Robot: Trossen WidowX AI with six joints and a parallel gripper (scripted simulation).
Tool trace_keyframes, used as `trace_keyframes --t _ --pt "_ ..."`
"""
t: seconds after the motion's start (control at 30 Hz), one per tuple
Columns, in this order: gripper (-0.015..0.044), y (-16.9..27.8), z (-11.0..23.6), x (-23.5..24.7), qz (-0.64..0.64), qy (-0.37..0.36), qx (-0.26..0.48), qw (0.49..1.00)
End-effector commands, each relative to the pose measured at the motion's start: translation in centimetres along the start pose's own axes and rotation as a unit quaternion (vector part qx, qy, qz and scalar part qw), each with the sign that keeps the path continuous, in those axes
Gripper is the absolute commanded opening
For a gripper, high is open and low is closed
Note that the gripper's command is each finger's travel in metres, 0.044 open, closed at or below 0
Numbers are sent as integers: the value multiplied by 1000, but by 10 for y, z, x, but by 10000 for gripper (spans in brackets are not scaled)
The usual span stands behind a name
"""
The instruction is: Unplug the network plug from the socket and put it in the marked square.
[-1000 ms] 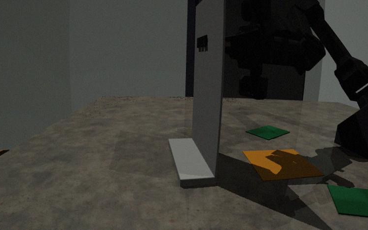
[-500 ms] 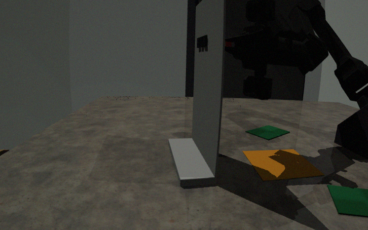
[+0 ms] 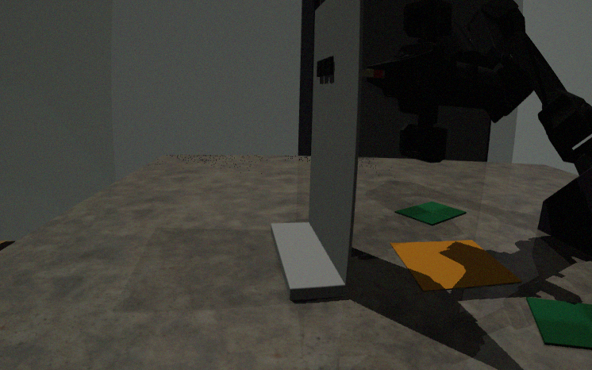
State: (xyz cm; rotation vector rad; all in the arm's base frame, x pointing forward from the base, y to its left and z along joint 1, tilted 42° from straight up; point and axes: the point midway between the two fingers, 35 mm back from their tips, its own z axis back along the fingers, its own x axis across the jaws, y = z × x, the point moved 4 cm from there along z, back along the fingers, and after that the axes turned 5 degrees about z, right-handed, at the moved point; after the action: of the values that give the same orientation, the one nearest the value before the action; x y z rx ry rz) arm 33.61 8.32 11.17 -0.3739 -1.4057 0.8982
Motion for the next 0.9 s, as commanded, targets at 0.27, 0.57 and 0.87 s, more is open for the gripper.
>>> trace_keyframes --t 0.27,0.57,0.87 --pt "0 2 7 2 1 -2 -3 1000" --pt "0 5 12 2 1 -2 -3 1000" --pt "0 8 17 2 1 -2 -3 1000"
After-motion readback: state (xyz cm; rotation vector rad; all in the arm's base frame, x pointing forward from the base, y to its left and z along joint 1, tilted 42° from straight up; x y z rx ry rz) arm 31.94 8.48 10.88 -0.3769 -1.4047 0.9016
